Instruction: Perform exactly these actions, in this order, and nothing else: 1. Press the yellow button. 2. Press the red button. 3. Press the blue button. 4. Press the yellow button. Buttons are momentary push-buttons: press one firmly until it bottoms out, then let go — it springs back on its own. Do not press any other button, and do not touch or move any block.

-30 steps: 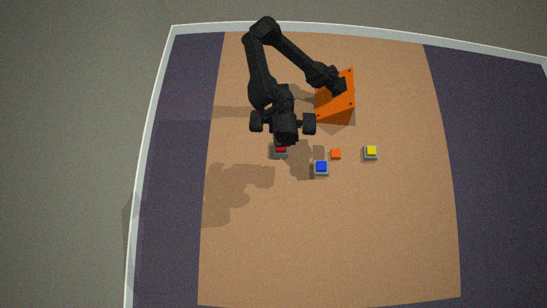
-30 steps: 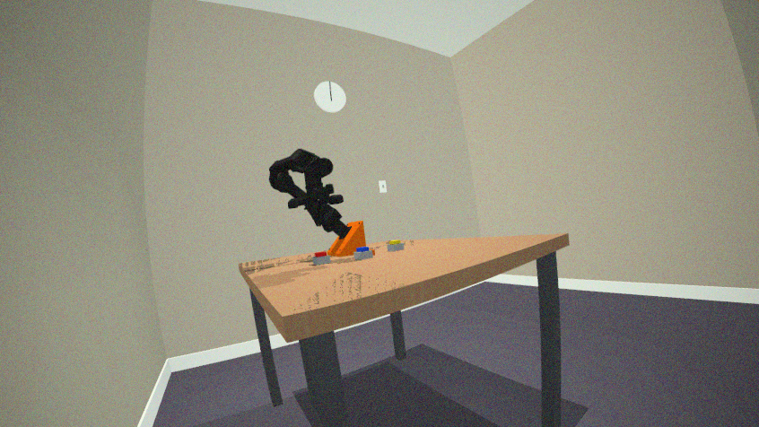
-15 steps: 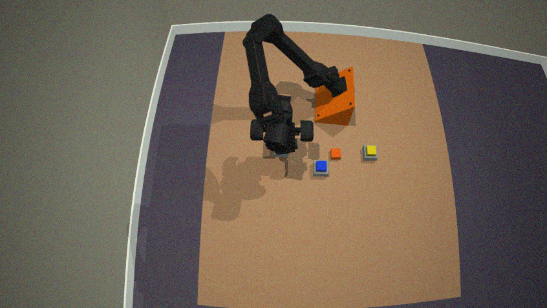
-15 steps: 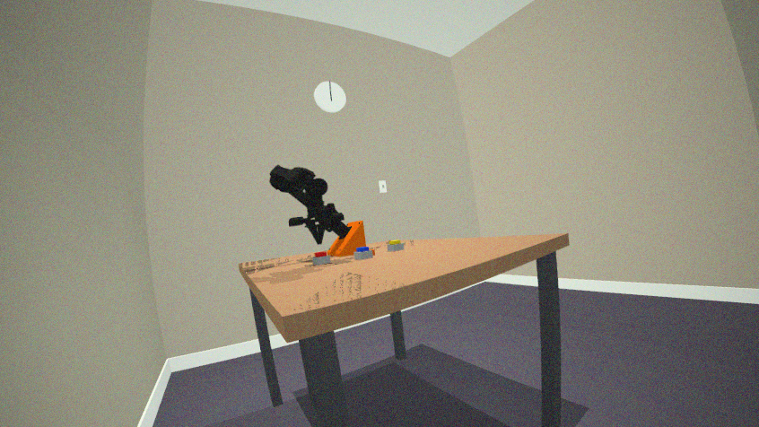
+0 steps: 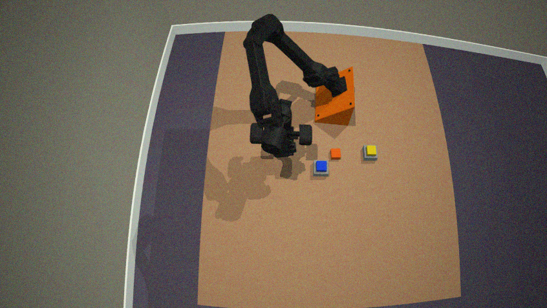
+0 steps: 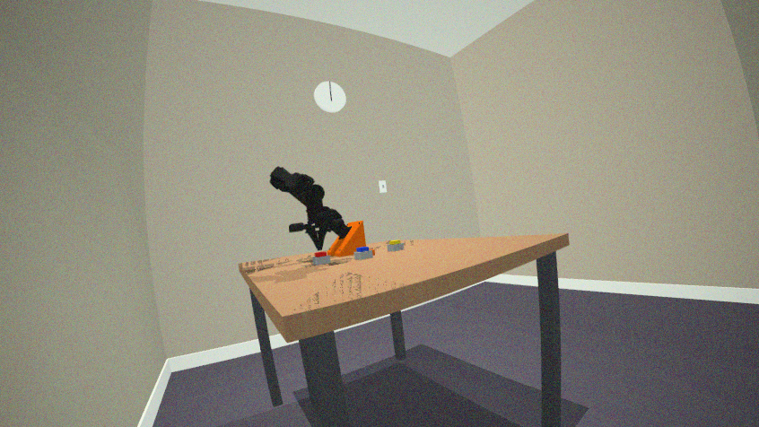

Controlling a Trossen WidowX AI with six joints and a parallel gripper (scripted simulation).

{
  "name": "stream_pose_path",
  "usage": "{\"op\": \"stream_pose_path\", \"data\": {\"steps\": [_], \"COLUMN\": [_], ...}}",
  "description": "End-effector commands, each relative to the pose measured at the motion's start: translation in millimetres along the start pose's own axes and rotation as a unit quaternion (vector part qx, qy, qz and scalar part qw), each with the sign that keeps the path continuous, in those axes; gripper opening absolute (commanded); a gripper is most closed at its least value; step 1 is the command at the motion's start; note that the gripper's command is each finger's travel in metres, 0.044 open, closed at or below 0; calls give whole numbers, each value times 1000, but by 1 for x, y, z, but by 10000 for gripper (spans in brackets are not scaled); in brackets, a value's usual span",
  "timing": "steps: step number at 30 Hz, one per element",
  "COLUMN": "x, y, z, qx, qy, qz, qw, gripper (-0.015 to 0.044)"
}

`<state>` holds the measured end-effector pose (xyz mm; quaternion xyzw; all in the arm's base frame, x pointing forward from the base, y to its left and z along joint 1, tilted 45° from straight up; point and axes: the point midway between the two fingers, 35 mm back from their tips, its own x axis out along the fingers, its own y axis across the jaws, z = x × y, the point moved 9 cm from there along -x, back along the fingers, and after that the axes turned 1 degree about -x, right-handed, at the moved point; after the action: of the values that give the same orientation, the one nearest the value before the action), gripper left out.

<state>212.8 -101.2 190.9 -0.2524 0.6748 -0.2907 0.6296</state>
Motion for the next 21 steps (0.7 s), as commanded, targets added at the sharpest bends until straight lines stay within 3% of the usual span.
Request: {"op": "stream_pose_path", "data": {"steps": [1, 21], "x": [7, 16], "y": [1, 1], "z": [-1, -2], "qx": [-4, -4], "qy": [2, 2], "qz": [2, 1], "qw": [1000, 1000], "gripper": [20, 20]}}
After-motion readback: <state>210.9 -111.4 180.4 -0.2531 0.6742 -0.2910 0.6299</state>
